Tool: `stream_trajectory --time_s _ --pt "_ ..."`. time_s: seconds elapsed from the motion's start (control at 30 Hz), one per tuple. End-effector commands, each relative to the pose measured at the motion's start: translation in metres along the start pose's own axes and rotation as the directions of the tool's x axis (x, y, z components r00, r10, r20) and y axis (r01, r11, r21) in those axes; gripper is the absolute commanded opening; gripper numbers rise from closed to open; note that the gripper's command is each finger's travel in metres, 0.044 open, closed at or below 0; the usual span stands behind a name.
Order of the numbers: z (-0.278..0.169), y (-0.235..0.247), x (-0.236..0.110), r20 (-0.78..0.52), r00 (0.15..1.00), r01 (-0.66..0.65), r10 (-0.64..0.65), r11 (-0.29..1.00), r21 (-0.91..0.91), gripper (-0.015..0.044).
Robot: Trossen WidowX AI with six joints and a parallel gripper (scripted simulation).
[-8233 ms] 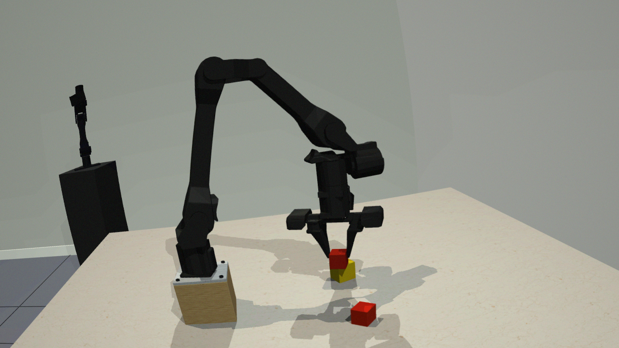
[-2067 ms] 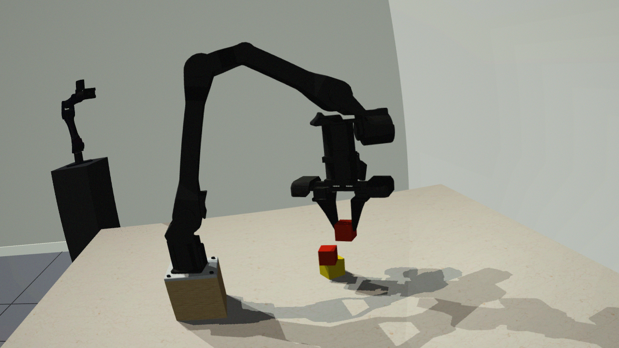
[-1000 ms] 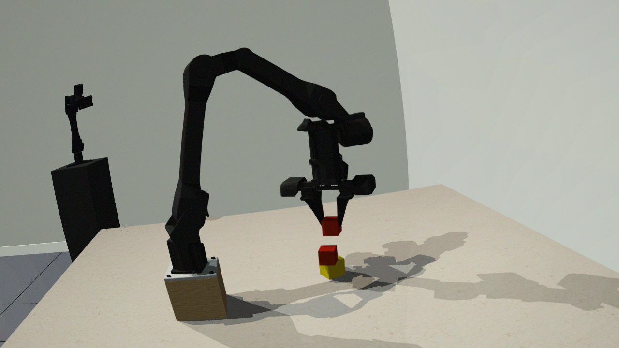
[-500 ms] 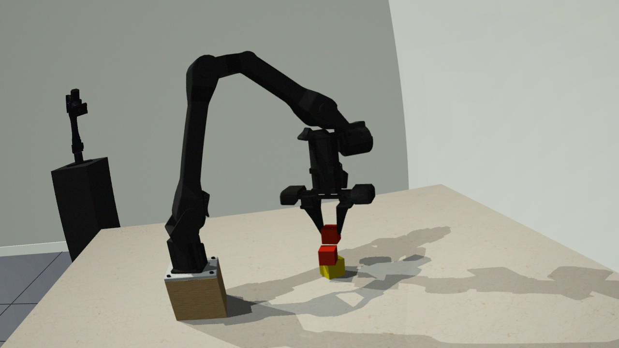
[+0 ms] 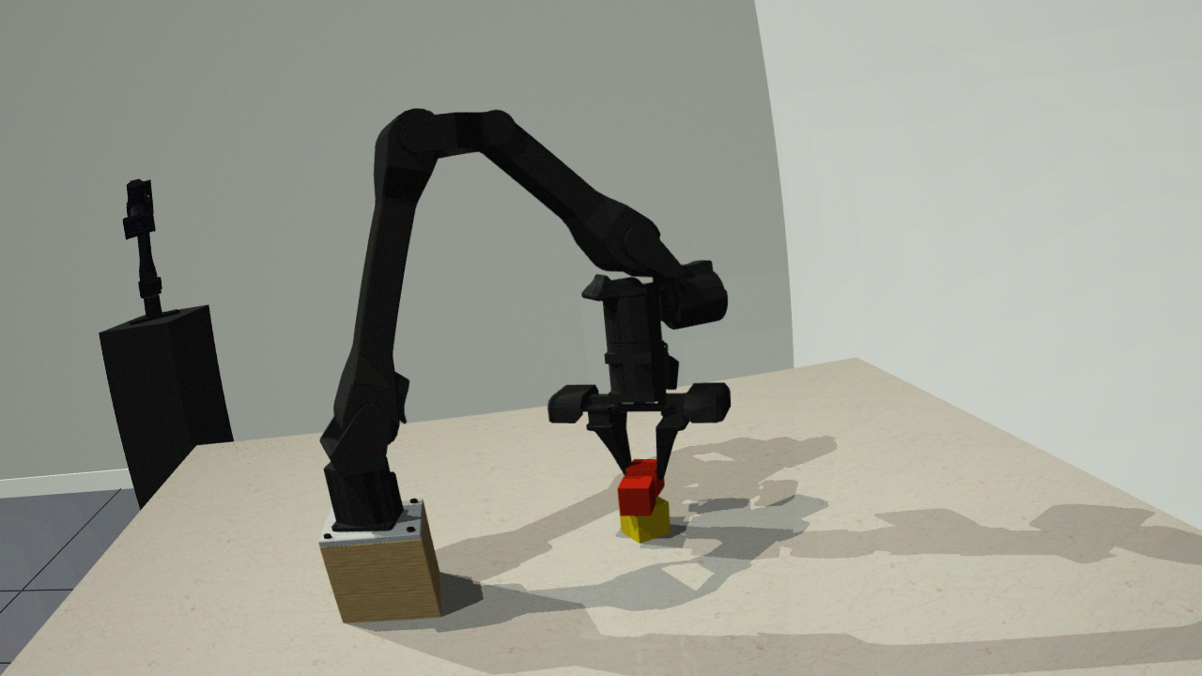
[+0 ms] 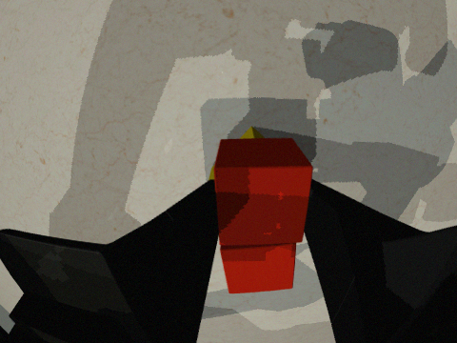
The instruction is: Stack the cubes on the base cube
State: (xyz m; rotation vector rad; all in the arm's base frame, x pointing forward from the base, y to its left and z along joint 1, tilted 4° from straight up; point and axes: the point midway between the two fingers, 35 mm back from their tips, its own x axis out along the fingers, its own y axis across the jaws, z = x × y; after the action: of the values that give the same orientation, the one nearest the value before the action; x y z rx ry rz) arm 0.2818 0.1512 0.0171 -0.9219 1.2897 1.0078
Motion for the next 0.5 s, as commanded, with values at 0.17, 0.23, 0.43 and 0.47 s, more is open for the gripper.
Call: stream_trajectory --time_s 0.17,0.23,0.43,0.47 --pt "0.0005 0.0 0.002 0.003 1.0 0.0 0.0 1.0 0.003 0.0105" --pt "0.0005 0.0 0.0032 0.003 1.0 0.0 0.0 1.0 0.003 0.0105" --pt "0.0005 0.0 0.0032 0.003 1.0 0.0 0.0 1.0 0.003 0.0105" --pt "0.0005 0.0 0.0032 0.003 1.0 0.0 0.0 1.0 0.003 0.0105"
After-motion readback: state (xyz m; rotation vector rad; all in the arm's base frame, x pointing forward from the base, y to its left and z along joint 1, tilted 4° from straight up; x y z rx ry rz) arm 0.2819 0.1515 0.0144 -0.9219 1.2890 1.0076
